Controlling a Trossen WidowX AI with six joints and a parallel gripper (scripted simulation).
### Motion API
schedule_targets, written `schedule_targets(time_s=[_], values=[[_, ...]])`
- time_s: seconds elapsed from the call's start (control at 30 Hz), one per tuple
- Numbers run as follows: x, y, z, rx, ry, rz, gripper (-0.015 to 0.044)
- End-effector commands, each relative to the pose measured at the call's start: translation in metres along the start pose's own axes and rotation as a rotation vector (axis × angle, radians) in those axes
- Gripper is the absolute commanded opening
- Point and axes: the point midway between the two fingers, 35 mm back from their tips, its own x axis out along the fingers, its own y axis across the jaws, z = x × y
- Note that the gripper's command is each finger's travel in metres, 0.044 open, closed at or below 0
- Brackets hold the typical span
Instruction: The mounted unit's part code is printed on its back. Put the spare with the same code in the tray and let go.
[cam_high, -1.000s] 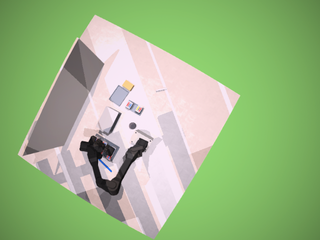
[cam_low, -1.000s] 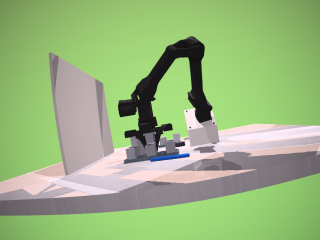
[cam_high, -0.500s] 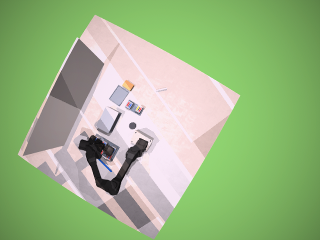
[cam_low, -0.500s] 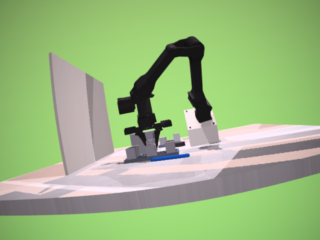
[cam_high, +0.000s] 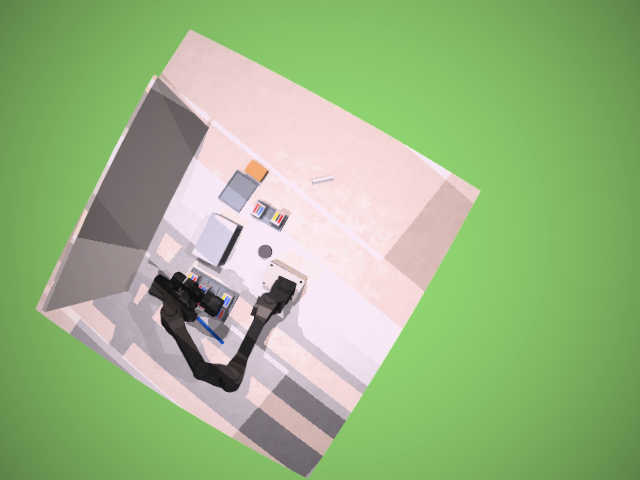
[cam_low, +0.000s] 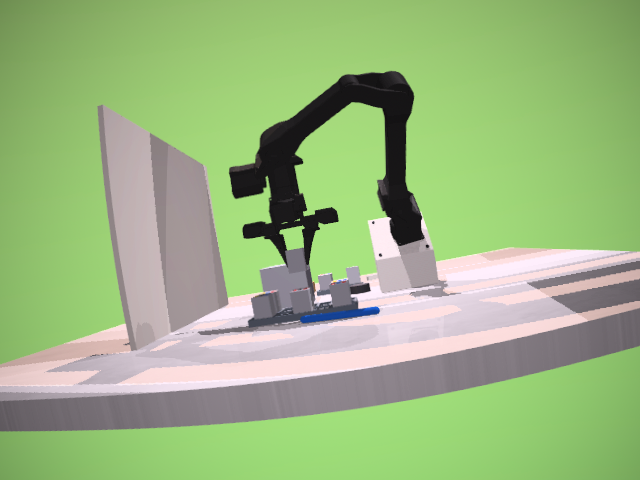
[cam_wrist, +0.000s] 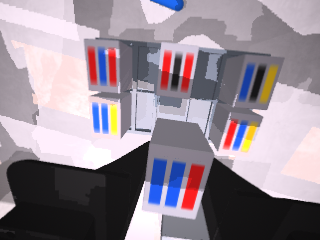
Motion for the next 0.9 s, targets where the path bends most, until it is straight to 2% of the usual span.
schedule_targets(time_s=[0.0,0.1,0.5,0.87], values=[[-0.003,0.000,0.002,-0.012,-0.005,-0.008,0.0000],[-0.008,-0.001,-0.001,-0.001,0.002,-0.001,0.0000],[-0.072,0.000,-0.007,-0.010,0.000,-0.006,0.0000],[-0.087,-0.029,-0.041,0.042,0.019,-0.041,0.0000]])
